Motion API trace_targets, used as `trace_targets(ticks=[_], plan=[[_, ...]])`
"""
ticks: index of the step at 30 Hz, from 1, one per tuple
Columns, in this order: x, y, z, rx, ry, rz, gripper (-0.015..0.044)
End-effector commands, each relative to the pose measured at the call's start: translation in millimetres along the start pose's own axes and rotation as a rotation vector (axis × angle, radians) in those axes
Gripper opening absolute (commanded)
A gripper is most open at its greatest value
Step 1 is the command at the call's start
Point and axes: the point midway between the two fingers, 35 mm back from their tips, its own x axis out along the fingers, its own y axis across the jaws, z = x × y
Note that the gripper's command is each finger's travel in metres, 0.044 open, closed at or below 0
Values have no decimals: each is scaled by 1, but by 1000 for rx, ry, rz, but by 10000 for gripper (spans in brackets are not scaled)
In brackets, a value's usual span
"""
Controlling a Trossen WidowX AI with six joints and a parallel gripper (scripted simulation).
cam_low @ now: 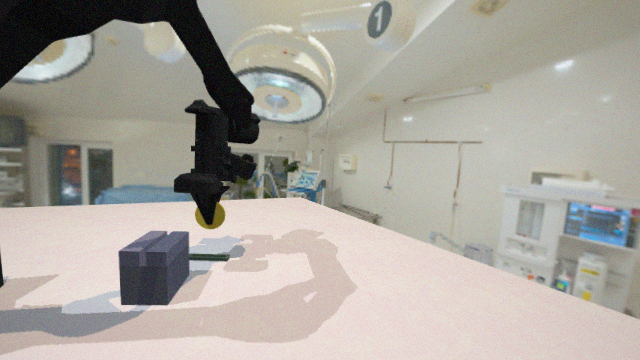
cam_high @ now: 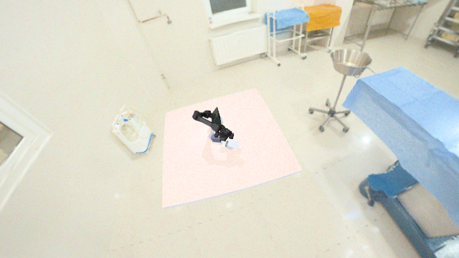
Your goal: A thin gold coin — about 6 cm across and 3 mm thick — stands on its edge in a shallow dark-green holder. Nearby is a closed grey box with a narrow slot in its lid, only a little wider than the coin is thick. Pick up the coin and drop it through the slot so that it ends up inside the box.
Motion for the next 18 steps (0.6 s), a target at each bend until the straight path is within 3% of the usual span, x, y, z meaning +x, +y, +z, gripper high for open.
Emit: trace_targets(ticks=[1,13,18], plan=[[-12,0,0,4,-2,7,0],[-36,-2,-2,10,-2,5,0],[-36,-3,-1,160,-1,5,0]])
